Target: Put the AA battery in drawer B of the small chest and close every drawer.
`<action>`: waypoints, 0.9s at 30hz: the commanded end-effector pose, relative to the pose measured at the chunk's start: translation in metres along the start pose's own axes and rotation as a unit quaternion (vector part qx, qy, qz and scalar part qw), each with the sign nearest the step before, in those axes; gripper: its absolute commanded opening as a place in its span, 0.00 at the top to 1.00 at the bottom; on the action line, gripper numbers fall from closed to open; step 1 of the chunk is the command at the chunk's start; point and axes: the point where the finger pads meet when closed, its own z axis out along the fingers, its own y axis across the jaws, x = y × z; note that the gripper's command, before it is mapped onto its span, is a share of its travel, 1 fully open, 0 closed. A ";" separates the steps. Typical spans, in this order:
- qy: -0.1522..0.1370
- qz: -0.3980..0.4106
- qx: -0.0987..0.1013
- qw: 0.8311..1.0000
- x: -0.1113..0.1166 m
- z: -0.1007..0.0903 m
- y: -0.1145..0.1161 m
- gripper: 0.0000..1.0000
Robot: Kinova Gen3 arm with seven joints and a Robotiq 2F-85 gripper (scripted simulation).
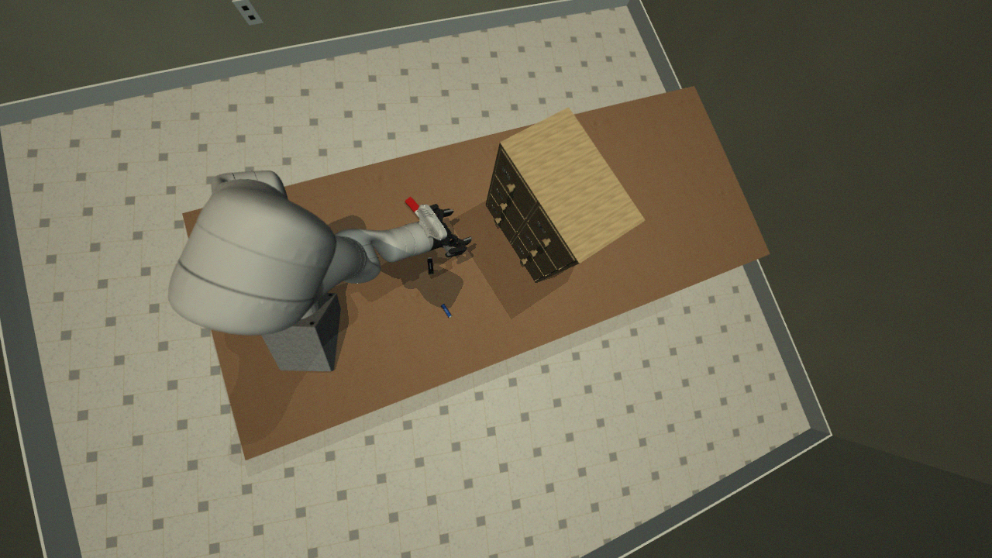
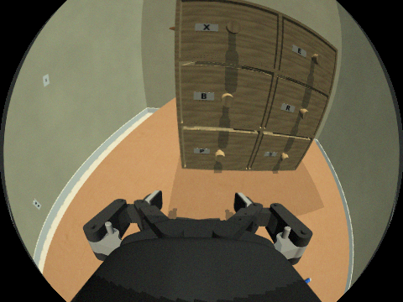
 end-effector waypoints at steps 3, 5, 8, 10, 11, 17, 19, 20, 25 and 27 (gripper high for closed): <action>0.001 0.000 -0.001 1.000 0.001 0.000 0.000 0.00; 0.001 0.000 -0.001 1.000 0.001 0.000 0.000 0.00; 0.001 0.000 -0.001 1.000 0.001 0.000 0.000 0.00; 0.001 0.000 -0.001 1.000 0.001 0.000 0.000 0.00; 0.001 0.000 -0.001 1.000 0.001 0.000 0.000 0.00; 0.001 0.000 -0.001 1.000 0.001 0.000 0.000 0.00; 0.001 0.000 -0.001 1.000 0.001 0.000 0.000 0.00; 0.001 0.000 -0.001 1.000 0.001 0.000 0.000 0.00; 0.005 0.004 0.001 1.000 0.007 -0.006 0.000 0.00; 0.006 0.005 0.001 1.000 0.009 -0.008 0.000 0.00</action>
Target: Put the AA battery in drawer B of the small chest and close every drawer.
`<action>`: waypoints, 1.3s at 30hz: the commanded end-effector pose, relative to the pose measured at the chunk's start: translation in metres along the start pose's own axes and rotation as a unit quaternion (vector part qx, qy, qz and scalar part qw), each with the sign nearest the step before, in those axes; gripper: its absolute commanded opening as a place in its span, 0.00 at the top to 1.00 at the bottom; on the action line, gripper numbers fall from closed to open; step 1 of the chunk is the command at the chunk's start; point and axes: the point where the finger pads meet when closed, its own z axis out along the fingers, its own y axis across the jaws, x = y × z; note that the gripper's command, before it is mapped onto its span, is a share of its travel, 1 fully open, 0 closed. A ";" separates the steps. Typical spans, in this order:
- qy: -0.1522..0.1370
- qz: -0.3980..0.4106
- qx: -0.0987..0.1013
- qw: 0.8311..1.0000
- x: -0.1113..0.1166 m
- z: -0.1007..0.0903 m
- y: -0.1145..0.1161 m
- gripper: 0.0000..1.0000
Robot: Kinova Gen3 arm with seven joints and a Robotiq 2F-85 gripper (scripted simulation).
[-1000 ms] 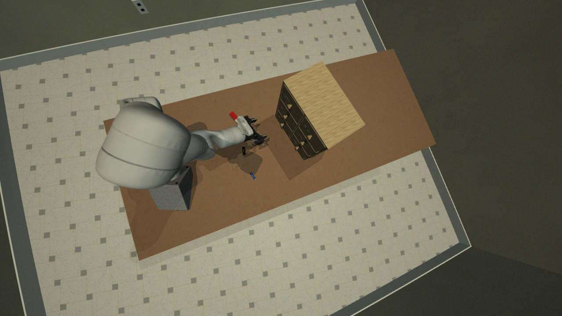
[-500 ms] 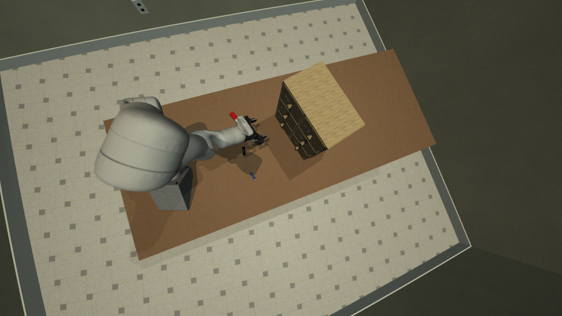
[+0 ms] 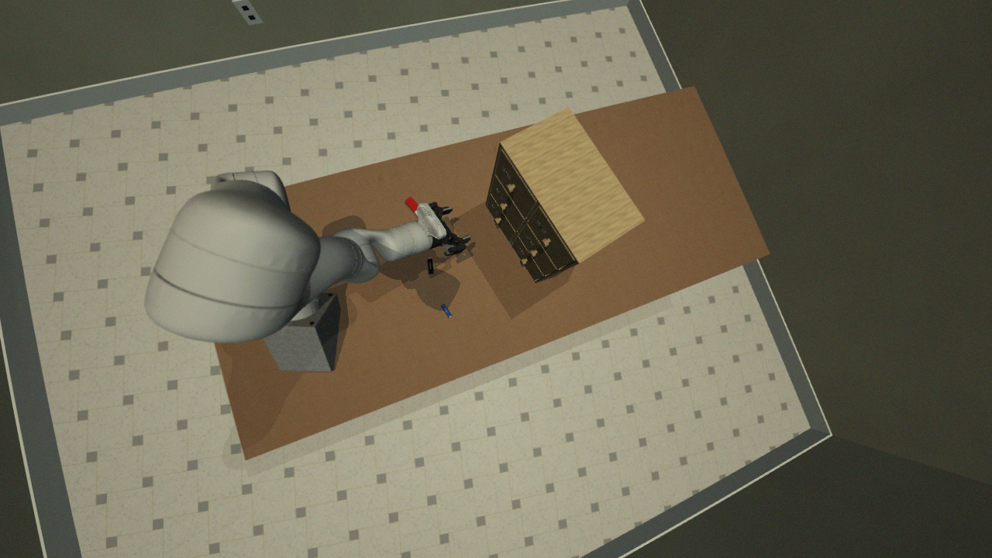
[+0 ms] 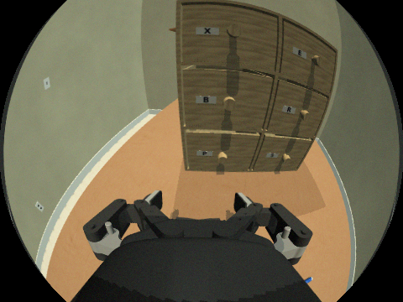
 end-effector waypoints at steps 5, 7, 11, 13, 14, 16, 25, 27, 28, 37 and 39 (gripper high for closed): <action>0.006 -0.003 -0.007 1.000 0.019 -0.017 0.003 0.00; 0.007 -0.004 -0.008 1.000 0.027 -0.023 0.002 0.00; 0.010 -0.005 -0.011 1.000 0.038 -0.033 0.001 0.00; 0.010 -0.004 -0.012 1.000 0.040 -0.035 0.001 0.00; 0.010 -0.004 -0.012 1.000 0.040 -0.035 0.000 0.00; 0.010 -0.004 -0.012 1.000 0.040 -0.035 0.000 0.00; 0.010 -0.004 -0.012 1.000 0.040 -0.035 0.000 0.00; 0.010 -0.004 -0.012 1.000 0.040 -0.035 0.000 0.00; 0.010 -0.004 -0.012 1.000 0.040 -0.035 0.000 0.00; 0.007 -0.004 -0.012 1.000 0.040 -0.036 0.000 0.00; 0.006 -0.004 -0.012 1.000 0.040 -0.036 0.000 0.00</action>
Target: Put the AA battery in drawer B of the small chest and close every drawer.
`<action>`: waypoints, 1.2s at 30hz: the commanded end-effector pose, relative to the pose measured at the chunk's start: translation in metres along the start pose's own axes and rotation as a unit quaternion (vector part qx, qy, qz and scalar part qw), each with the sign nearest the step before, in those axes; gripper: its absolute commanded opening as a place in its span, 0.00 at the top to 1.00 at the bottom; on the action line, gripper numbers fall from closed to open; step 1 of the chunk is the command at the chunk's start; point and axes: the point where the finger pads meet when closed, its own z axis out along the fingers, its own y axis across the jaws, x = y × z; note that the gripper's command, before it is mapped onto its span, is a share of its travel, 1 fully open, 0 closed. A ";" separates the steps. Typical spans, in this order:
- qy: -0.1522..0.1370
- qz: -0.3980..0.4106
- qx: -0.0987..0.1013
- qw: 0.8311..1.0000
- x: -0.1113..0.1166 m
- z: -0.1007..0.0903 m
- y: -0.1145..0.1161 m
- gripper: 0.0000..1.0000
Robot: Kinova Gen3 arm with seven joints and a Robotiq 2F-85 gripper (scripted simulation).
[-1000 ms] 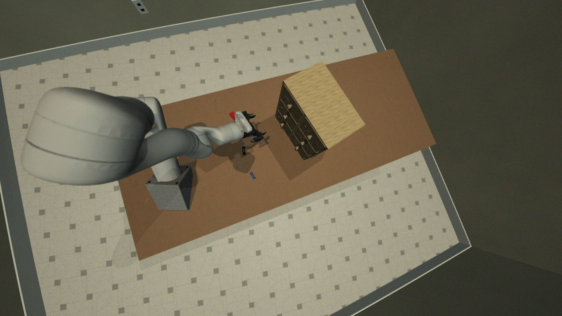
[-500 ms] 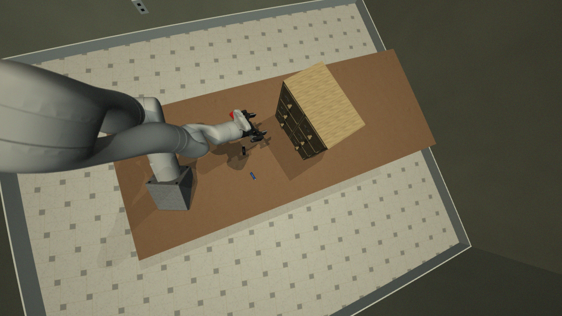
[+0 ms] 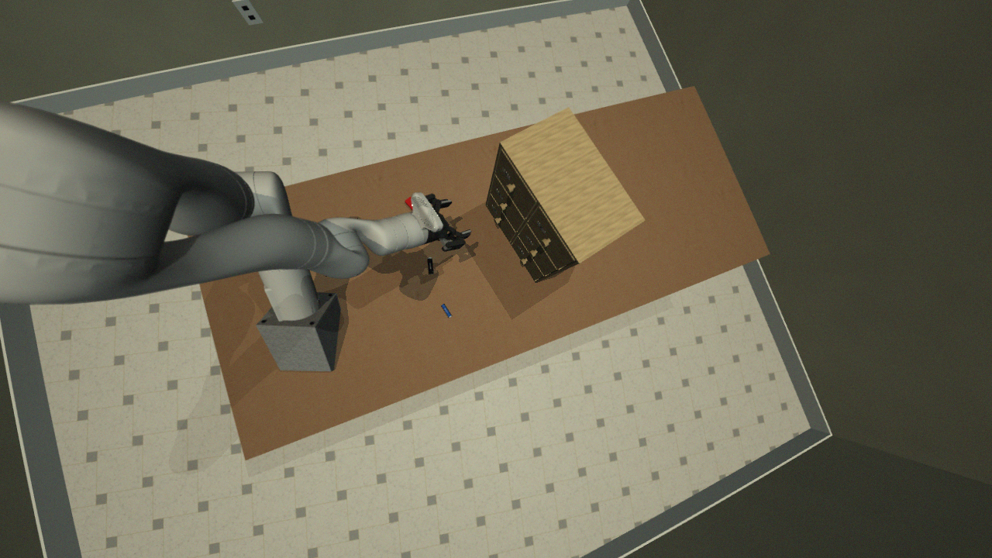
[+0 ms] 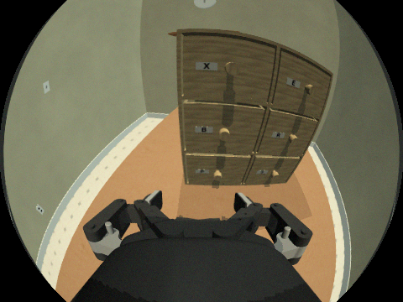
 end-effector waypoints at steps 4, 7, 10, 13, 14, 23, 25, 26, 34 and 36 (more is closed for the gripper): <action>-0.003 -0.001 -0.001 1.000 0.001 -0.001 0.001 0.00; -0.005 -0.001 -0.001 1.000 0.001 -0.002 0.001 0.00; -0.009 -0.001 -0.001 1.000 0.002 -0.003 0.001 0.00; -0.010 -0.001 -0.001 1.000 0.002 -0.003 0.001 0.00; -0.011 -0.001 -0.001 1.000 0.002 -0.004 0.001 0.00; -0.026 -0.001 -0.002 1.000 0.003 -0.008 0.001 0.00; -0.030 -0.001 -0.001 1.000 0.003 -0.009 0.001 0.00; -0.031 -0.001 -0.001 1.000 0.003 -0.009 0.000 0.00; -0.045 0.000 -0.002 0.999 0.004 -0.013 0.001 0.00; -0.049 0.000 -0.002 0.999 0.004 -0.014 0.001 0.00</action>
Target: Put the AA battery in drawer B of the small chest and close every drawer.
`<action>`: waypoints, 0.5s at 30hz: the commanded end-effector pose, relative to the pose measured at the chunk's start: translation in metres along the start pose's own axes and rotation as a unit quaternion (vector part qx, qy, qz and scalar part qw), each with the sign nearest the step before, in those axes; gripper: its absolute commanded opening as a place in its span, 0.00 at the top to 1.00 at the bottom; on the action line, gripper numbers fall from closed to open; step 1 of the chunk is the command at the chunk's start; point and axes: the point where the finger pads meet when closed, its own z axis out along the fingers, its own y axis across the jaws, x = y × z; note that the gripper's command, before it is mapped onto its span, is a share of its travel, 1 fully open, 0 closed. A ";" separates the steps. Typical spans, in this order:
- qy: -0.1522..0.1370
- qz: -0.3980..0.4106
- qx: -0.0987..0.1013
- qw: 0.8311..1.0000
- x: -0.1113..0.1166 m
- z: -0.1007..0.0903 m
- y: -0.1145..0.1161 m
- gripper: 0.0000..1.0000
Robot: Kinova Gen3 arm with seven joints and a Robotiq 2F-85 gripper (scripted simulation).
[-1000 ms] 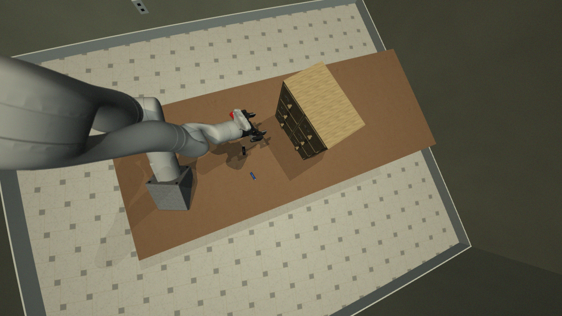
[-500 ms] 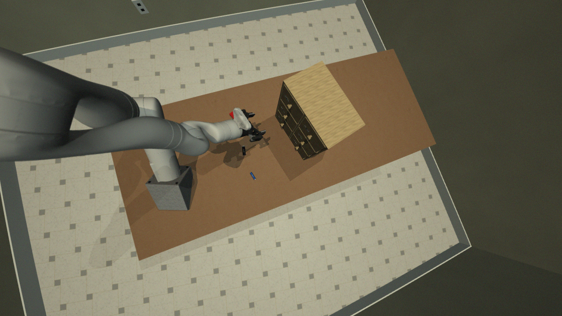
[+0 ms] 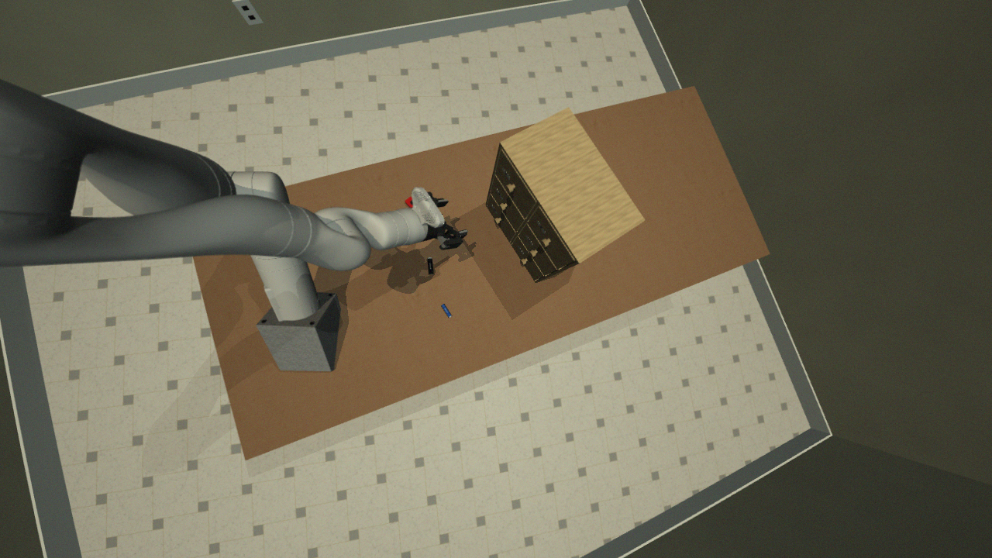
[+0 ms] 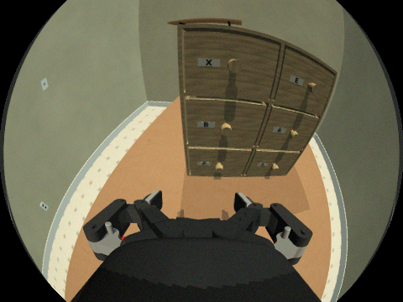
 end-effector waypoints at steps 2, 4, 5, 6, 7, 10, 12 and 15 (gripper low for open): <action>-0.004 -0.002 -0.005 1.000 0.004 -0.005 0.004 0.00; -0.009 -0.002 -0.005 1.000 0.004 -0.006 0.004 0.00; -0.011 -0.002 -0.005 1.000 0.004 -0.007 0.004 0.00; -0.014 -0.002 -0.005 1.000 0.004 -0.008 0.004 0.00; -0.017 -0.002 -0.006 1.000 0.004 -0.008 0.004 0.00; -0.022 -0.002 -0.006 1.000 0.004 -0.010 0.004 0.00; -0.025 -0.002 -0.006 1.000 0.005 -0.011 0.004 0.00; -0.034 -0.001 -0.006 0.999 0.005 -0.013 0.004 0.00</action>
